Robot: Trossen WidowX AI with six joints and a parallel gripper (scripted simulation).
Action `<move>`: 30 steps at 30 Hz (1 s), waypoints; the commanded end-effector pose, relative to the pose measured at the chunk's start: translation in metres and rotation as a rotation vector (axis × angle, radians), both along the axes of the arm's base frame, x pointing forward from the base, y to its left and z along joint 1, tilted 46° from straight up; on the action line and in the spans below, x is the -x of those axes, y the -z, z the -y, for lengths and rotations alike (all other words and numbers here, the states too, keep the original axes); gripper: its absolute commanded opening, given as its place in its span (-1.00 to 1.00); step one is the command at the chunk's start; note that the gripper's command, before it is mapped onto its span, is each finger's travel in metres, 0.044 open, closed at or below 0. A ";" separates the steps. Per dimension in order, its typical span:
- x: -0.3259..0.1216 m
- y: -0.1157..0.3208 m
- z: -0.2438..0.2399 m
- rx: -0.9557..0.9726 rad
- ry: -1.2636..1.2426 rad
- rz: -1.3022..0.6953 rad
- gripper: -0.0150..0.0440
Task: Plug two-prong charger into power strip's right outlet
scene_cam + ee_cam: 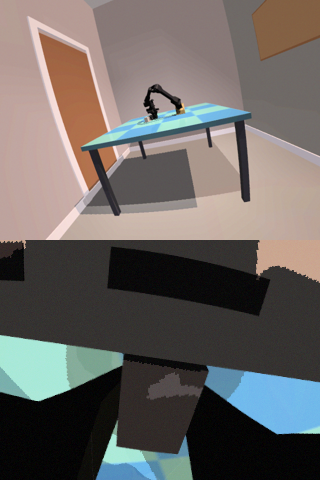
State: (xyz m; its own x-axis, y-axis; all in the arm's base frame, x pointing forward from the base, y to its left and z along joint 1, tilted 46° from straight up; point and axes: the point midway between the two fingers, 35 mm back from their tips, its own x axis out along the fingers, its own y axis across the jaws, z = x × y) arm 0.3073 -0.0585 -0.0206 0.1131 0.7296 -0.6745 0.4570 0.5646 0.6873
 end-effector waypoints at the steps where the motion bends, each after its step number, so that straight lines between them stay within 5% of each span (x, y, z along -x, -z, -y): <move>1: -0.008 0.000 0.005 0.013 0.003 0.021 -0.49; 30: -0.014 0.000 0.009 0.013 0.003 0.022 -0.49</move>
